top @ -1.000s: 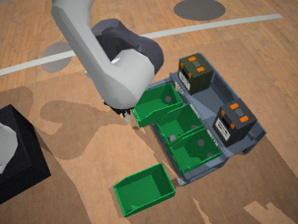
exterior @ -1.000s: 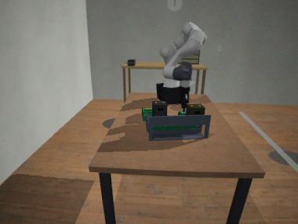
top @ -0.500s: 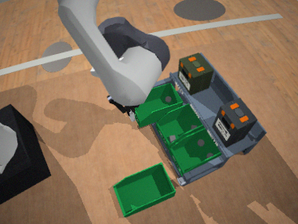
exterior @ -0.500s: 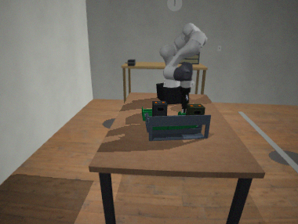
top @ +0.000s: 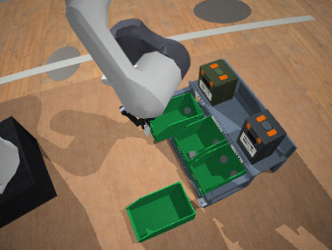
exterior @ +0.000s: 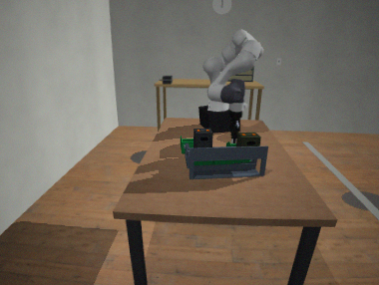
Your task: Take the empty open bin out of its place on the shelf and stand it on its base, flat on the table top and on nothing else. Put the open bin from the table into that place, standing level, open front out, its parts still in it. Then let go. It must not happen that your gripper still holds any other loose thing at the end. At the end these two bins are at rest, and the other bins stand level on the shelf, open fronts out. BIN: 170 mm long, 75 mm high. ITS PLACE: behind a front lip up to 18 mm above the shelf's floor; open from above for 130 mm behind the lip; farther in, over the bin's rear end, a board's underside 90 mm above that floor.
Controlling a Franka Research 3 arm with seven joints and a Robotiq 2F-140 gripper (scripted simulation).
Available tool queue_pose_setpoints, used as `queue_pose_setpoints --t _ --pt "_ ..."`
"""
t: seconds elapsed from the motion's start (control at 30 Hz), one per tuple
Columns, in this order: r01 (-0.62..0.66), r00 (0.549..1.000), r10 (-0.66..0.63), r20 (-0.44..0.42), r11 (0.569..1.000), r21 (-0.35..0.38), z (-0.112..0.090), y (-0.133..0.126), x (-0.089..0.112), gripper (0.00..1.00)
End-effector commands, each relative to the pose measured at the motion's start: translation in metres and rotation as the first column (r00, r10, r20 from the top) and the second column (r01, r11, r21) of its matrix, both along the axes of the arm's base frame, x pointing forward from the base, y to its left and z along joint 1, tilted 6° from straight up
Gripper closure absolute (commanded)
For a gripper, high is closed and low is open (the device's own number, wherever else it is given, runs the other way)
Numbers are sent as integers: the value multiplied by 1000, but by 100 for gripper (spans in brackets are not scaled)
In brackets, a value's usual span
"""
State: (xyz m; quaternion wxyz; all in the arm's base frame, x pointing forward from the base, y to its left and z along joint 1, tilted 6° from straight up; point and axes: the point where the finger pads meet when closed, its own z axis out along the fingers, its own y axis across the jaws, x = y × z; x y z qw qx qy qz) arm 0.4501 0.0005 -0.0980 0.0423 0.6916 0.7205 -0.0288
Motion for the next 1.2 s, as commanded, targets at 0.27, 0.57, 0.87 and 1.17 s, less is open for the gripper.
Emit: queue_pose_setpoints --t 0.27,0.57,0.87,1.17 --pt "9 1000 -9 -2 1000 2 0 1 1 100" --pt "9 1000 -9 -2 1000 2 0 1 7 100" --pt "9 1000 -9 -2 1000 2 1 1 14 100" --pt "9 1000 -9 -2 1000 2 1 2 26 100"
